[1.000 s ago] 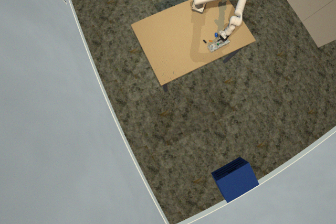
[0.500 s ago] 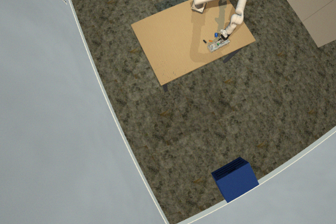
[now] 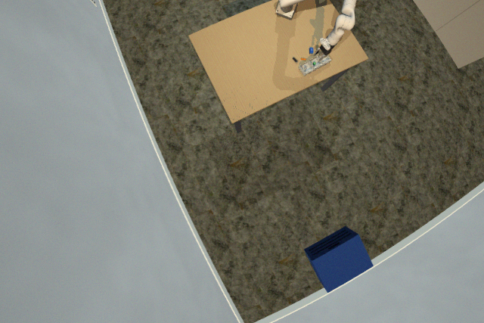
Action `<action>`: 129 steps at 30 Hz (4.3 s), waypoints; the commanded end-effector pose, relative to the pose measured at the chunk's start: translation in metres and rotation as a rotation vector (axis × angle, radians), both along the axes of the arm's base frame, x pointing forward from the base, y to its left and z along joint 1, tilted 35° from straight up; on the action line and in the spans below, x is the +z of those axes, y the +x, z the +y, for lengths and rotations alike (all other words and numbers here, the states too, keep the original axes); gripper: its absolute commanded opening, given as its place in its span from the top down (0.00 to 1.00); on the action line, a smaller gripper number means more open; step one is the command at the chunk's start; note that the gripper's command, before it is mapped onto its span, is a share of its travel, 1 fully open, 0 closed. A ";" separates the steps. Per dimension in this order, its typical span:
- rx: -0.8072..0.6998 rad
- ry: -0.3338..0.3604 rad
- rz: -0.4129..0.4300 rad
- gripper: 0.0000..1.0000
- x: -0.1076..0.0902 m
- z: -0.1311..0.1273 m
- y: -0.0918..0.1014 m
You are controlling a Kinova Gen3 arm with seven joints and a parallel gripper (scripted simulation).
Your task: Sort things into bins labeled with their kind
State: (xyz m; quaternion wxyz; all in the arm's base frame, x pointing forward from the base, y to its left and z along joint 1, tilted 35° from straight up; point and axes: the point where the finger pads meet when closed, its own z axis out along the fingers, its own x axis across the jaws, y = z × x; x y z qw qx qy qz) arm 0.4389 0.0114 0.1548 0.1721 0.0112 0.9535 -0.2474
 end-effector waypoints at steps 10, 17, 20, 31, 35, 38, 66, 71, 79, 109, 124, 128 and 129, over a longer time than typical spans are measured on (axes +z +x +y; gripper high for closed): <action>0.008 0.006 -0.003 0.00 0.037 0.024 -0.013; 0.008 0.006 -0.003 0.00 0.054 0.034 -0.020; 0.008 0.006 -0.003 0.00 0.063 0.039 -0.024; 0.008 0.006 -0.003 0.00 0.077 0.047 -0.029; 0.008 0.006 -0.003 0.00 0.077 0.047 -0.029; 0.008 0.005 -0.003 0.00 0.077 0.047 -0.029; 0.008 0.005 -0.003 0.00 0.077 0.047 -0.029; 0.008 0.005 -0.003 0.00 0.077 0.047 -0.029; 0.008 0.005 -0.003 0.00 0.077 0.047 -0.029; 0.008 0.005 -0.003 0.00 0.077 0.047 -0.029; 0.008 0.005 -0.003 0.00 0.077 0.047 -0.029; 0.008 0.005 -0.003 0.00 0.077 0.047 -0.029; 0.008 0.005 -0.003 0.00 0.077 0.047 -0.029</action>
